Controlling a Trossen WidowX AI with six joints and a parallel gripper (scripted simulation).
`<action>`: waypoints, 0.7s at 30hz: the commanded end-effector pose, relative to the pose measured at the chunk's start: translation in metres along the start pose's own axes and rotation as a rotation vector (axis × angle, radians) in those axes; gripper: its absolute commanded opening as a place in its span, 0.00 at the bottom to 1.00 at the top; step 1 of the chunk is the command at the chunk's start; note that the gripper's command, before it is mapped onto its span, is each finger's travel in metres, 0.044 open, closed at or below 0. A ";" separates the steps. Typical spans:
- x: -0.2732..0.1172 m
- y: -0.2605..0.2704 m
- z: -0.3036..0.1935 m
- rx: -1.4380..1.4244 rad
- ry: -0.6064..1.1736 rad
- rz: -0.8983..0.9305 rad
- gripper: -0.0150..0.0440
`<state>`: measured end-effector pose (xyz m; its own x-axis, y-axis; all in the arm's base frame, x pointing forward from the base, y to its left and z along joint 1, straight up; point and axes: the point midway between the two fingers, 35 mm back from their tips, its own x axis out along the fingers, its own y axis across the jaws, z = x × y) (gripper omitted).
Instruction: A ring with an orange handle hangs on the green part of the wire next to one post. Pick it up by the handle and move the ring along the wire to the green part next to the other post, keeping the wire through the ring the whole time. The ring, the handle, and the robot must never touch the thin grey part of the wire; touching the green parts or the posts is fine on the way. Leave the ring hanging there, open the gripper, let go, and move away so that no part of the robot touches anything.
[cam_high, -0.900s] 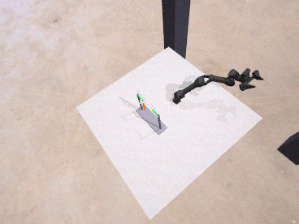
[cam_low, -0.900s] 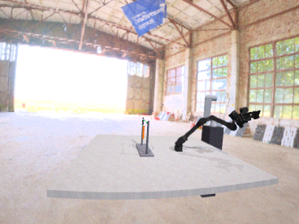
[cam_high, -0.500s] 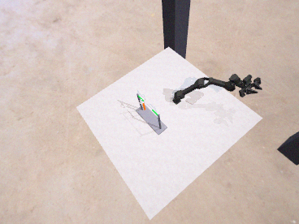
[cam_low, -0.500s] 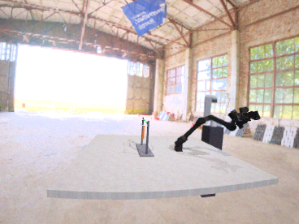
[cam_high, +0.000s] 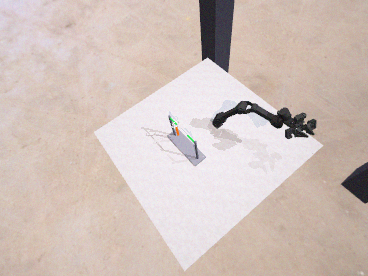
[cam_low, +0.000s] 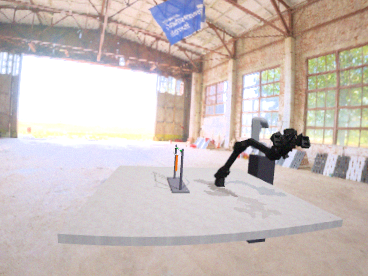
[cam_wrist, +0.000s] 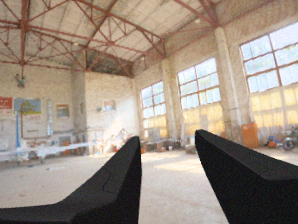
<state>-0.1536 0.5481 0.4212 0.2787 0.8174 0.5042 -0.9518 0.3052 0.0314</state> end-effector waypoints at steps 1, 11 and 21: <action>0.023 -0.049 -0.012 -0.068 0.006 -0.039 0.53; 0.063 -0.183 -0.026 -0.242 0.035 -0.154 0.53; 0.069 -0.321 -0.023 -0.401 0.090 -0.279 0.53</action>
<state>0.1336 0.5339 0.4271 0.5079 0.7280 0.4606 -0.7607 0.6299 -0.1569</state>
